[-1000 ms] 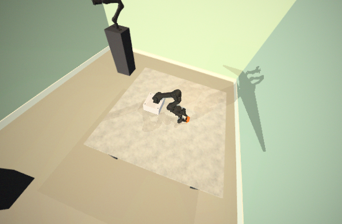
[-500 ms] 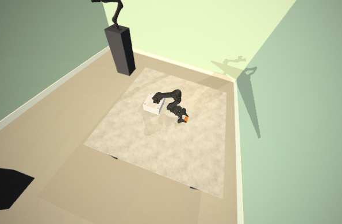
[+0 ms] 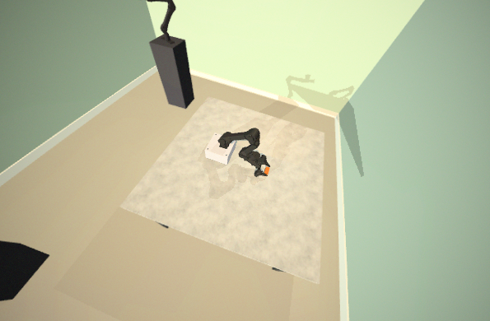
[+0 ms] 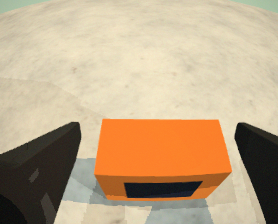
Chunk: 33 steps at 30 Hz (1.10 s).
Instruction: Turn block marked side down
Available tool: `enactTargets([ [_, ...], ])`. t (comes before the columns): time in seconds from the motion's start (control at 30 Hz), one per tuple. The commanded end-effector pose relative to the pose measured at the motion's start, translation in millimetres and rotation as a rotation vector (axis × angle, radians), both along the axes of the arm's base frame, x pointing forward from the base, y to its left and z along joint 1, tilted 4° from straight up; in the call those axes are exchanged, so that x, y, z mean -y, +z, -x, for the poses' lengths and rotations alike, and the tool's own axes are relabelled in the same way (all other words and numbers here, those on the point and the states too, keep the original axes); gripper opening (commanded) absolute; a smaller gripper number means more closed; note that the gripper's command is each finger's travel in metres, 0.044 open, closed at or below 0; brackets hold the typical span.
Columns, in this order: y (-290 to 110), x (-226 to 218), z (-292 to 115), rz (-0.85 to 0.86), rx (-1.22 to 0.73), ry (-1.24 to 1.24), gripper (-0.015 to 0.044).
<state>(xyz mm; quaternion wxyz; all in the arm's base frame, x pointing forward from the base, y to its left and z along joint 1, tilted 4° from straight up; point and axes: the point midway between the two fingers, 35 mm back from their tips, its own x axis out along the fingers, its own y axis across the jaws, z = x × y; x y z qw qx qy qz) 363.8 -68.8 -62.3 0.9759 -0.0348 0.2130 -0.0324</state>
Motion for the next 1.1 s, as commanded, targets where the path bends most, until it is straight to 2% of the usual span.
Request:
enactTargets([
  [0.0,0.7,-0.9,-0.3,0.0,0.004,0.007,0.044],
  [0.53,0.6,-0.8,-1.0,-0.001,-0.002,0.007,0.044],
  [0.77,11.0,1.6,-17.2,-0.024,-0.229,-0.016,0.044],
  [1.07,65.0,-3.6,-2.9,-0.032,-0.468,-0.038,0.044],
])
